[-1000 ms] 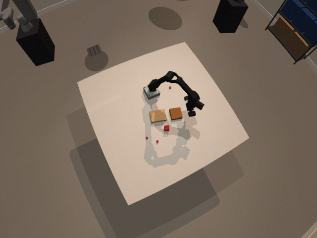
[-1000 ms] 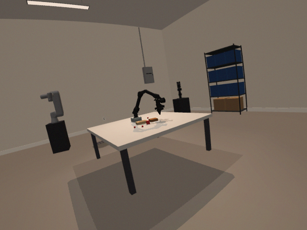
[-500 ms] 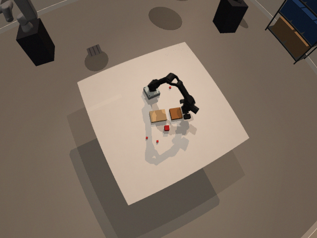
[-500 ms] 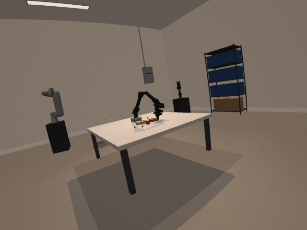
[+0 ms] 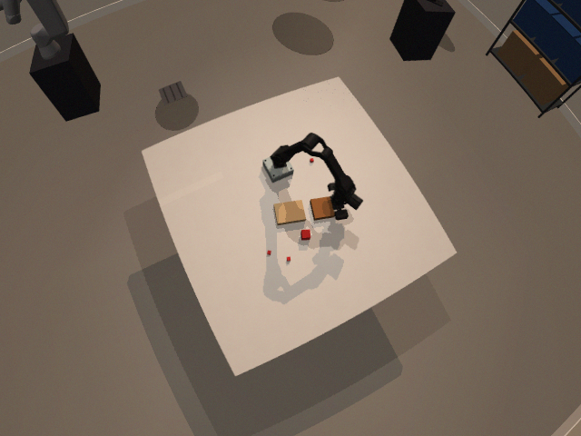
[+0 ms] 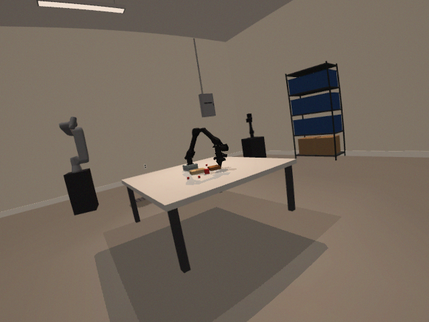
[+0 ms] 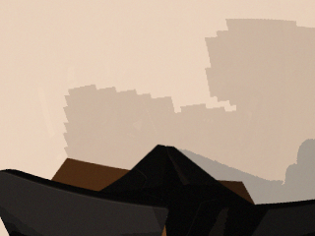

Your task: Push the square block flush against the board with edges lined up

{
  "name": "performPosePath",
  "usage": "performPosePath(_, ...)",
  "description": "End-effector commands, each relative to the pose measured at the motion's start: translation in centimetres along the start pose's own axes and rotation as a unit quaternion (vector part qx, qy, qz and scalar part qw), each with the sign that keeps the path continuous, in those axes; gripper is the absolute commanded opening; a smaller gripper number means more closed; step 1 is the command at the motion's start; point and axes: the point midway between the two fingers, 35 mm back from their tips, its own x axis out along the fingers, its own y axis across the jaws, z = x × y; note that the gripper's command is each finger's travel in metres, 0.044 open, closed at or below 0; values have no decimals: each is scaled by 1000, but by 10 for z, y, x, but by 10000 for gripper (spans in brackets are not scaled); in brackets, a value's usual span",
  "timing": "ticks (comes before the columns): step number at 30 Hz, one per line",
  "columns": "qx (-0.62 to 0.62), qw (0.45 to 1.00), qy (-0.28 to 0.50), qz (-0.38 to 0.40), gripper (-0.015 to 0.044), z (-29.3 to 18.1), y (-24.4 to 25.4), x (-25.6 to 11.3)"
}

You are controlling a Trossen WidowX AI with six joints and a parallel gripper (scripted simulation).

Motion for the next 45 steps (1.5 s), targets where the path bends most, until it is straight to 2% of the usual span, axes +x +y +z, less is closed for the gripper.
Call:
performPosePath(1, -1, 1000, -1, -4, 0, -4, -2, -2)
performPosePath(45, -1, 1000, 1, -5, 0, -52, -4, -2)
